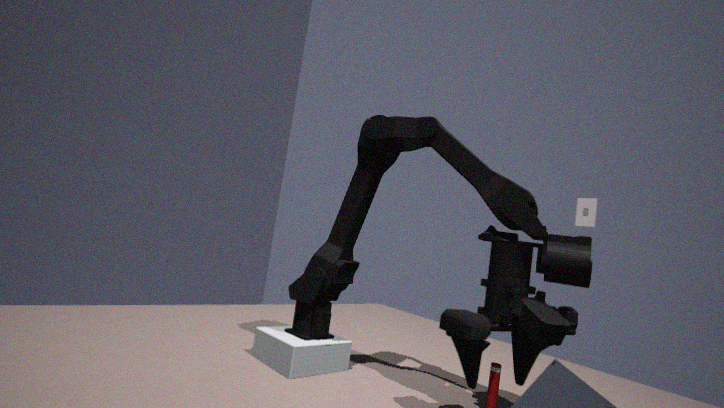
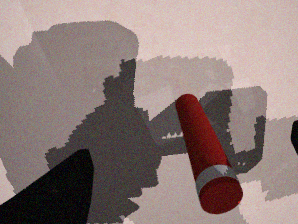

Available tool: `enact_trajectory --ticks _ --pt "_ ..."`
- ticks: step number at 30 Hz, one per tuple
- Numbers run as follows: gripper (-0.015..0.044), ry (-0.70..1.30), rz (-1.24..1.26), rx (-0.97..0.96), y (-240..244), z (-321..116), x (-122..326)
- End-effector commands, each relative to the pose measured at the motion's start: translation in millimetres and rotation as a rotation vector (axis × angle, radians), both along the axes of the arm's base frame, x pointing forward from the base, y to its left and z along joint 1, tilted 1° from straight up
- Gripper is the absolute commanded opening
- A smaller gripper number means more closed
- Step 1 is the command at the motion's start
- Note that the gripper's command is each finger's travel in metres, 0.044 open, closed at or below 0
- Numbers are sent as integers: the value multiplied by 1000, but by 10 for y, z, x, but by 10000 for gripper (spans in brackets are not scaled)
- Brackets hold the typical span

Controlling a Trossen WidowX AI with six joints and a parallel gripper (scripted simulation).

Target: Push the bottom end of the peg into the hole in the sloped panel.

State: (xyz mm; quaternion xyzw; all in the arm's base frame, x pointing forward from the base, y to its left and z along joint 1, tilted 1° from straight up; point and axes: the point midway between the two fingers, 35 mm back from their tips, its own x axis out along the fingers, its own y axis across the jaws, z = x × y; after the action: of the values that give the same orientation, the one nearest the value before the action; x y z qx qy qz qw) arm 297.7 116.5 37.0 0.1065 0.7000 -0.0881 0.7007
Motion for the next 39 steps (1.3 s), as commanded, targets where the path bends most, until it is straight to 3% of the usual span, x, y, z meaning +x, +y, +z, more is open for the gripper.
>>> enact_trajectory --ticks 1,7,22,29,39 --pt "440 4 -6 -7 -15 -85 -23" --pt "440 4 -6 -7 -15 -124 -28" --pt "46 2 0 -1 -3 -92 -14" --pt "0 2 0 -1 -3 -92 -14" --pt "0 3 -2 -3 -1 145 1"
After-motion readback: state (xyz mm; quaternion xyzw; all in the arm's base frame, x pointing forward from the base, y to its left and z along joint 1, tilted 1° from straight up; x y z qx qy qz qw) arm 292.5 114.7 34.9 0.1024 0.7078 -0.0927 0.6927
